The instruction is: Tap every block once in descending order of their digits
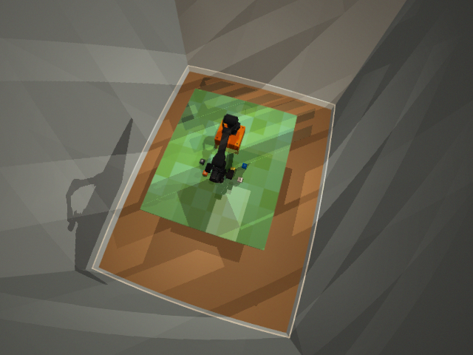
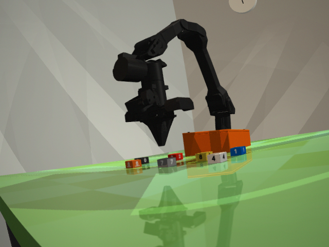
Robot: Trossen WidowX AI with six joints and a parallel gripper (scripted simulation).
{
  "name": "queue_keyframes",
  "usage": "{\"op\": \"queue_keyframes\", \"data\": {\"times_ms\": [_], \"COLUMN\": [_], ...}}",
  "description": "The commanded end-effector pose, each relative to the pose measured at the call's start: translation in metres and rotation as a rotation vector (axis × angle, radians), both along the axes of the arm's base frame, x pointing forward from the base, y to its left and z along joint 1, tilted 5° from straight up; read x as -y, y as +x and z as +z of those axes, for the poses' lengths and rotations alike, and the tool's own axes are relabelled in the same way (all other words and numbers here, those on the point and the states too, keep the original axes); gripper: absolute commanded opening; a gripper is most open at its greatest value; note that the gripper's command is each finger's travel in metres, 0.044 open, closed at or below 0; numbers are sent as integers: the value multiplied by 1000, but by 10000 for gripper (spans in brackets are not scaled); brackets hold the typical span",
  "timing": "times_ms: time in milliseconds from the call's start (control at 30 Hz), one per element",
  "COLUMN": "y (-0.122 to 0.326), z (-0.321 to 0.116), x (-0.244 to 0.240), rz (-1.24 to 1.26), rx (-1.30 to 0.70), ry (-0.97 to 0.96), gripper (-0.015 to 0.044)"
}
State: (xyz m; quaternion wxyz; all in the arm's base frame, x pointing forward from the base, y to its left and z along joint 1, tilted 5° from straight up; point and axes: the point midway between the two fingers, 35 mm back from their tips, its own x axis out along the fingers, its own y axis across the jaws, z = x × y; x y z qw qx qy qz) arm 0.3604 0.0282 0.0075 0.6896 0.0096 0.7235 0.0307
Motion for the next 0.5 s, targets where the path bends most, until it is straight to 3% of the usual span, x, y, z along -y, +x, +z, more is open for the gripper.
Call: {"op": "queue_keyframes", "data": {"times_ms": [0,67,267,467], "y": [7,6,6,10], "z": [50,71,74,69], "x": [3,4,7,98], "rz": [1,1,1,1], "rx": [21,21,21,22], "ry": [0,0,-1,-10], "gripper": [20,20,20,20]}}
